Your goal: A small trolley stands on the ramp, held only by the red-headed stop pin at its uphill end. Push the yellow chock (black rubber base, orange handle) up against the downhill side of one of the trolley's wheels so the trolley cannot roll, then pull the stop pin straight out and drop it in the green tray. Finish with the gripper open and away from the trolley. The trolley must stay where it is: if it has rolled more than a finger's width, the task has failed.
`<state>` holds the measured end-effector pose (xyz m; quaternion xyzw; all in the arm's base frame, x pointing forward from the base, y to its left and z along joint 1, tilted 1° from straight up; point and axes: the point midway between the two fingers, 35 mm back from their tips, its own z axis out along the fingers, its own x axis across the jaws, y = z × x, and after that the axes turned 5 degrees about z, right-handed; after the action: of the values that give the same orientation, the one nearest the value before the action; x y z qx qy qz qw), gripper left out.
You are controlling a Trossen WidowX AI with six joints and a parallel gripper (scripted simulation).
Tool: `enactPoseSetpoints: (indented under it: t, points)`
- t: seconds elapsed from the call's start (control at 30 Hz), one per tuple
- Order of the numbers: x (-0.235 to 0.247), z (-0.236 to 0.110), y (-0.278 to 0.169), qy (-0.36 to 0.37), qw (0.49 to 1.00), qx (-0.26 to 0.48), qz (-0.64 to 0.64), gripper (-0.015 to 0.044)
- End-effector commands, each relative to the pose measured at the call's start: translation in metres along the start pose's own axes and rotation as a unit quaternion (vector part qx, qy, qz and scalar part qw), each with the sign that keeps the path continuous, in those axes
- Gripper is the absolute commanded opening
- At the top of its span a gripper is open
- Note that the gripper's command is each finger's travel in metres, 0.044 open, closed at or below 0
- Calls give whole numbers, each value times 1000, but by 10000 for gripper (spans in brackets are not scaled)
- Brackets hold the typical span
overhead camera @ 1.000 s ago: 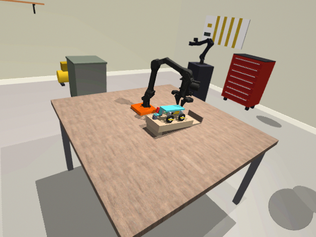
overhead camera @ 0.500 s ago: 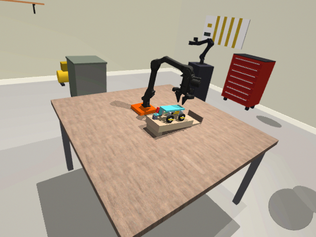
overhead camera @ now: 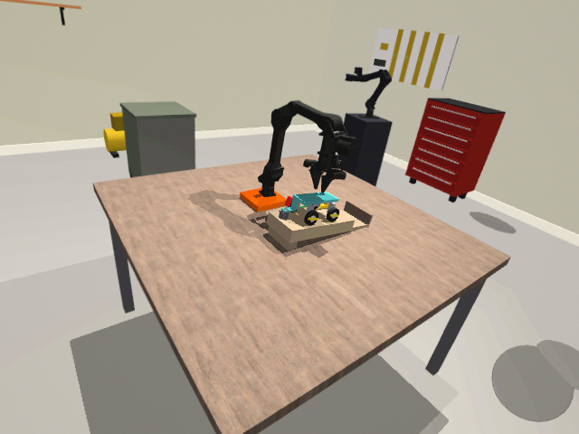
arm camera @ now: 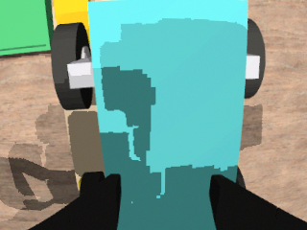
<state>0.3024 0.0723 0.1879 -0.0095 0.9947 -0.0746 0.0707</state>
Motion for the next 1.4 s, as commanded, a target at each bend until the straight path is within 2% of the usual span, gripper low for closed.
enactPoseSetpoints:
  t: [0.0,0.33,1.37]
  points:
    - [-6,-1,-29,4,1000,23,-9,190]
    - [-8,-4,-114,35,996,79,-34,190]
    - [-6,29,-121,36,996,80,-35,190]
